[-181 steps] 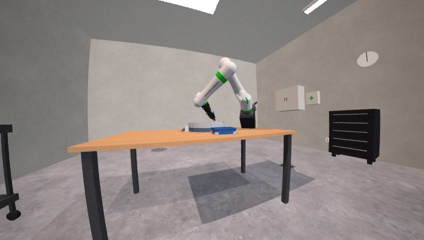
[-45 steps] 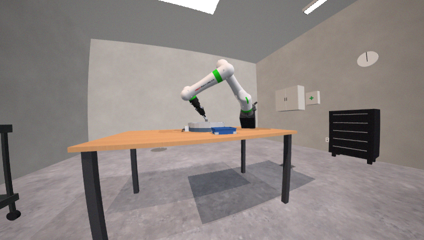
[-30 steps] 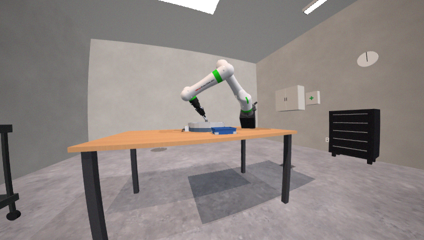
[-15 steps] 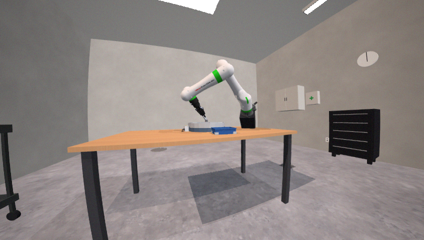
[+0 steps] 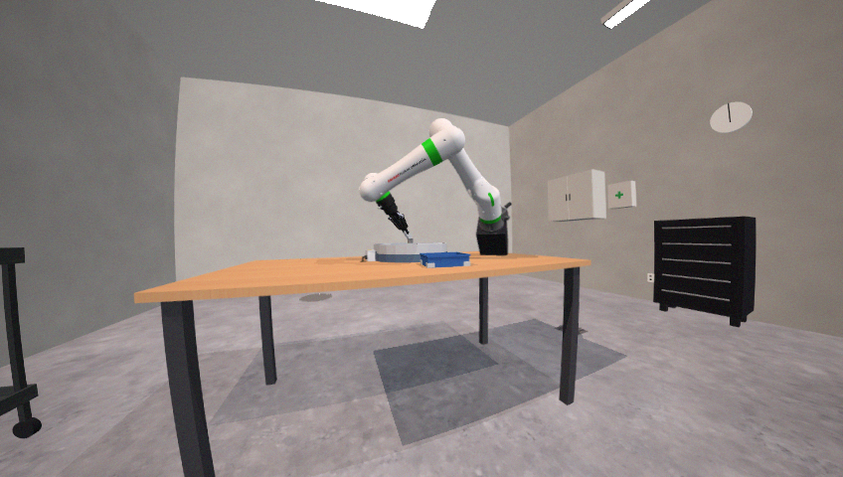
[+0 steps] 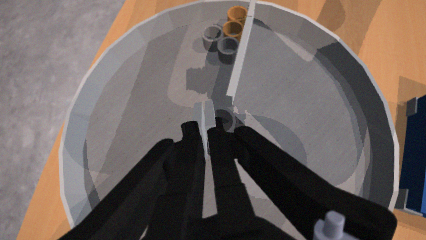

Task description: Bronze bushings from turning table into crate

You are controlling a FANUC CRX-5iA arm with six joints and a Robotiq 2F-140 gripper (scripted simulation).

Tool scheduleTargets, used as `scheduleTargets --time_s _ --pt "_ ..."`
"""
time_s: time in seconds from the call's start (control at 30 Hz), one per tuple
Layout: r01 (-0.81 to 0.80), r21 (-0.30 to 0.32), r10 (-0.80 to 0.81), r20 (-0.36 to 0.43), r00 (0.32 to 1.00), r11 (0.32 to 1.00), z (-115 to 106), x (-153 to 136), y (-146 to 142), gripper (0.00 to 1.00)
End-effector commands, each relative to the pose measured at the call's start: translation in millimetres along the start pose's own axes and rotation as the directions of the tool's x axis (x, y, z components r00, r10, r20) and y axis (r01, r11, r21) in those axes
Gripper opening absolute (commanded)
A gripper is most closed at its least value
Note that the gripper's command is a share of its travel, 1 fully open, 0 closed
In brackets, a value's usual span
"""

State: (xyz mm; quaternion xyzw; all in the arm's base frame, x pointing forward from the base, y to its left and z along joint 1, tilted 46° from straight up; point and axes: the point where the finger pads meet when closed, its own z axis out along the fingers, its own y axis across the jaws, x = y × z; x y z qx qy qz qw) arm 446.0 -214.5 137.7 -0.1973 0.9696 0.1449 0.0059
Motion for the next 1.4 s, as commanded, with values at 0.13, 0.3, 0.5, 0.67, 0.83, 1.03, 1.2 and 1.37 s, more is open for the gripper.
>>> scheduleTargets --time_s 0.13,0.3,0.5,0.67,0.83,1.03,1.2,1.37 --pt "0.0 0.0 0.0 0.0 1.0 1.0 9.0 -7.6 -0.1 0.0" --pt "0.0 0.0 0.0 0.0 1.0 1.0 14.7 -12.4 0.0 0.0" --pt "0.0 0.0 0.0 0.0 1.0 1.0 16.8 -14.1 0.0 0.0" --pt "0.0 0.0 0.0 0.0 1.0 1.0 17.0 -14.3 0.0 0.0" --pt "0.0 0.0 0.0 0.0 1.0 1.0 17.0 -14.3 0.0 0.0" --pt "0.0 0.0 0.0 0.0 1.0 1.0 17.0 -14.3 0.0 0.0" --pt "0.0 0.0 0.0 0.0 1.0 1.0 17.0 -14.3 0.0 0.0" --pt "0.0 0.0 0.0 0.0 1.0 1.0 17.0 -14.3 0.0 0.0"
